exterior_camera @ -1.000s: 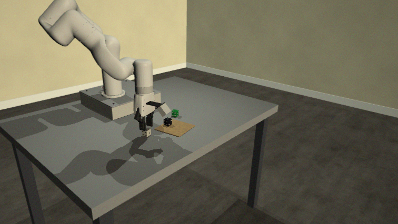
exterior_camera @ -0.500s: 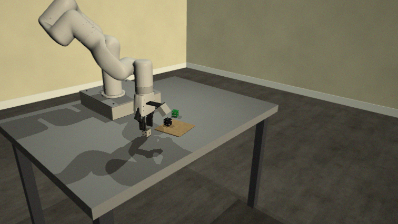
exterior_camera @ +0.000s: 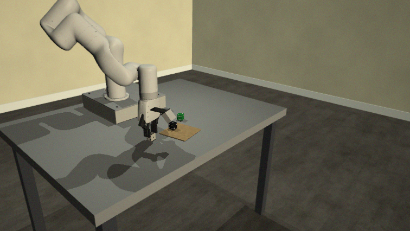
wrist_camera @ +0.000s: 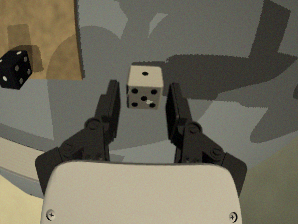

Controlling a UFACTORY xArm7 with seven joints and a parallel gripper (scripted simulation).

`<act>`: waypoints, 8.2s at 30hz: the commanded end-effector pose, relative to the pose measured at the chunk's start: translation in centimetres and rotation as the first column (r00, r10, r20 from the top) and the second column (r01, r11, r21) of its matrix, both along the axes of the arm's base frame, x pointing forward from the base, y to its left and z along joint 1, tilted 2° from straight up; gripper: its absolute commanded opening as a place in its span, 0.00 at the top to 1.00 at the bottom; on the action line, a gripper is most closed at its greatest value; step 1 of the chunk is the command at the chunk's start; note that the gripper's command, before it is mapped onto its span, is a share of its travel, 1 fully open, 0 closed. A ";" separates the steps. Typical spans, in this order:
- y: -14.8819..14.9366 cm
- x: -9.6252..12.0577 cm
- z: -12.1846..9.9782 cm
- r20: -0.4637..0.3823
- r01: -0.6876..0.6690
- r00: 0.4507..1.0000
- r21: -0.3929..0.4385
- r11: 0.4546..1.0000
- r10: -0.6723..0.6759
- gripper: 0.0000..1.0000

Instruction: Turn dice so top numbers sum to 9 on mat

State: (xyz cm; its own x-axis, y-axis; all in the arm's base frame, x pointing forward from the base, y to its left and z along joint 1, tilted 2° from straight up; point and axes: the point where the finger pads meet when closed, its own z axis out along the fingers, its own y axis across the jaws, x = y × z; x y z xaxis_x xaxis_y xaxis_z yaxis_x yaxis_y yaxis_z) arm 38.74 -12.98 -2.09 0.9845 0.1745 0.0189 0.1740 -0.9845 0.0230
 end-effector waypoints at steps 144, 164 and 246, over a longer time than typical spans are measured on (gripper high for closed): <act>14.1 4.6 8.4 0.007 0.150 0.989 0.002 0.989 -0.150 0.73; 14.0 4.8 4.3 0.007 0.151 0.989 0.003 0.989 -0.151 0.73; 14.0 5.1 -1.3 0.007 0.150 0.989 0.003 0.989 -0.150 0.73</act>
State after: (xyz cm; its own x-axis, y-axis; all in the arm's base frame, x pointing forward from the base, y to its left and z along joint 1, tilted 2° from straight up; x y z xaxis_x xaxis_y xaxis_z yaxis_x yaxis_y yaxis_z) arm 43.71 0.95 -3.56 0.9995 0.0238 0.0225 0.0233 -0.9995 0.0214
